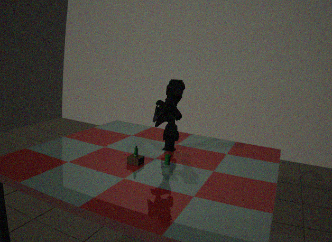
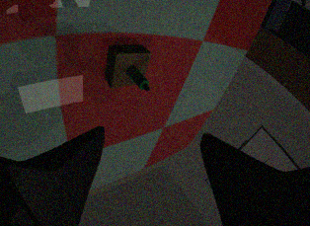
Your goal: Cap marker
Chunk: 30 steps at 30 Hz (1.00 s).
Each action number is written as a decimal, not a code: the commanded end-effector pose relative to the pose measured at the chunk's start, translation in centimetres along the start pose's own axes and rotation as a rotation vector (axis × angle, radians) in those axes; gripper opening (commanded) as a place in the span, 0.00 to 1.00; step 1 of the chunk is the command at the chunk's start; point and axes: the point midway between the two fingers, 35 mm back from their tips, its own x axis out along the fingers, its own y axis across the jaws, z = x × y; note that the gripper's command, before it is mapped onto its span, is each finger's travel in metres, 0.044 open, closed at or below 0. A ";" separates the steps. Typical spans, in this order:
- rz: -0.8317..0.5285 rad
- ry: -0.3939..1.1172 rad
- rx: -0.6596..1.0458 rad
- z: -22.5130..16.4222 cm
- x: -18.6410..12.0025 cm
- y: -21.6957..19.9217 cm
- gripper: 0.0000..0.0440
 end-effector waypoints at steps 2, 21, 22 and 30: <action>0.033 -0.028 0.005 0.8 0.3 -0.2 0.72; 0.192 -0.140 0.017 4.5 2.0 -0.3 0.73; 0.201 -0.145 0.018 4.7 2.1 -0.2 0.73; 0.270 -0.189 0.024 6.2 2.7 -0.1 0.73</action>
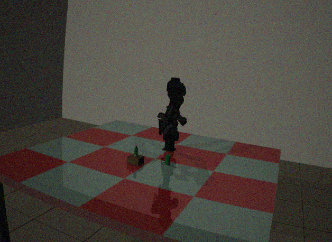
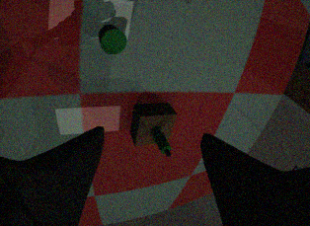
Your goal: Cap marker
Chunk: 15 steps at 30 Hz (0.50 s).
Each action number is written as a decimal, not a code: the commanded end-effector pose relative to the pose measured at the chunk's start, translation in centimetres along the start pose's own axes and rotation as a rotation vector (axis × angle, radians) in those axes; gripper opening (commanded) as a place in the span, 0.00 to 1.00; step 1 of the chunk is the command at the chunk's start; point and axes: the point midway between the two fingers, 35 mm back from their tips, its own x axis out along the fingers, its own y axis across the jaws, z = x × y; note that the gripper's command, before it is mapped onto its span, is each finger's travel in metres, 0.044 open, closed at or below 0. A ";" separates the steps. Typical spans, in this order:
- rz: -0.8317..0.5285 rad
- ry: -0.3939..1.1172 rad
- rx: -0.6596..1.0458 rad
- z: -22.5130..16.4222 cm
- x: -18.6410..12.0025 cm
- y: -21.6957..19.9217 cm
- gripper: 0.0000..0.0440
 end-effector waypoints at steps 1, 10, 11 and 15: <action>0.027 -0.018 0.007 0.5 0.3 -0.1 0.73; 0.104 -0.067 0.015 1.9 1.3 -0.1 0.73; 0.113 -0.072 0.015 2.0 1.4 -0.1 0.73; 0.147 -0.093 0.017 2.6 1.8 0.0 0.73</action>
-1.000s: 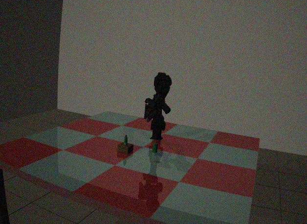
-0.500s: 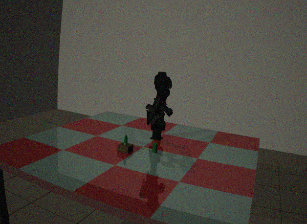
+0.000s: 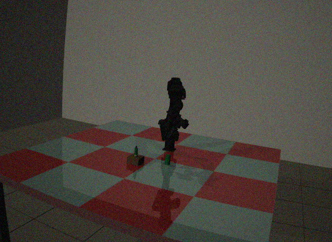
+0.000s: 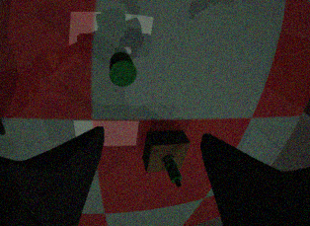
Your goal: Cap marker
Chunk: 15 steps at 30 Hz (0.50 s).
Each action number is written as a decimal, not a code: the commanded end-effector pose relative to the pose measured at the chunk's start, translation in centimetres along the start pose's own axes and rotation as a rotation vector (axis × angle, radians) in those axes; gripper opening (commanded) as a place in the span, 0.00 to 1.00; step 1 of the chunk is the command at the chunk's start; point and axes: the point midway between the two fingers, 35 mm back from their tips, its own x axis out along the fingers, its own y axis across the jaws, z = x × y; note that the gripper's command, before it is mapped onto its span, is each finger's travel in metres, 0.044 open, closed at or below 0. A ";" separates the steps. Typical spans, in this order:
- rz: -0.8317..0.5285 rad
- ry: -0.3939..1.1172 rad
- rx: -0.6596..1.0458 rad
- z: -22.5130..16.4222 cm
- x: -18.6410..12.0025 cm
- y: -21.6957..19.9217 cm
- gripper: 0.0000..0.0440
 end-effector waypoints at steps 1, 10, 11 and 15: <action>0.026 -0.018 0.006 0.4 0.3 -0.1 0.73; 0.104 -0.062 0.008 1.5 1.5 0.0 0.72; 0.113 -0.066 0.008 1.6 1.6 0.0 0.72; 0.148 -0.083 0.008 1.9 2.2 0.1 0.72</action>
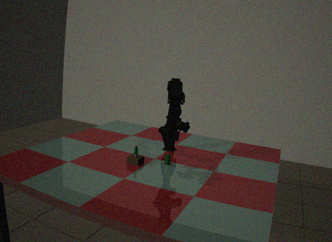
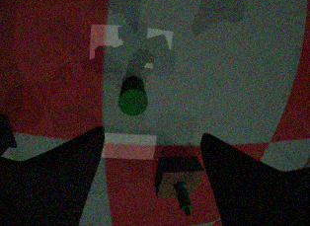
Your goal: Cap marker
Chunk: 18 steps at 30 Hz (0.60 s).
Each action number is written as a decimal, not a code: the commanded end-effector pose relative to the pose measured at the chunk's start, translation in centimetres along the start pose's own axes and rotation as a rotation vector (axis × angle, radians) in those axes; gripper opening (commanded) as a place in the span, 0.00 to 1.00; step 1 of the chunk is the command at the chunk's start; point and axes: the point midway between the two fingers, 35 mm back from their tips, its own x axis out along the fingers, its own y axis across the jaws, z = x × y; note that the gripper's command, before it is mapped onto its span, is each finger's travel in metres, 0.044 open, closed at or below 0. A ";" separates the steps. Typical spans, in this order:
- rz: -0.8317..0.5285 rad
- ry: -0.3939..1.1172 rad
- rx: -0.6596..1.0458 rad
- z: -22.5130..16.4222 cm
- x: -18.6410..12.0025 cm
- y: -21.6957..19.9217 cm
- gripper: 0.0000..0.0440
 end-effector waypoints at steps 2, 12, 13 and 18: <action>0.037 -0.017 0.000 0.3 0.6 0.0 0.72; 0.124 -0.044 -0.004 0.6 2.2 0.3 0.71; 0.132 -0.046 -0.005 0.6 2.4 0.3 0.71; 0.171 -0.052 -0.013 0.6 3.4 0.5 0.70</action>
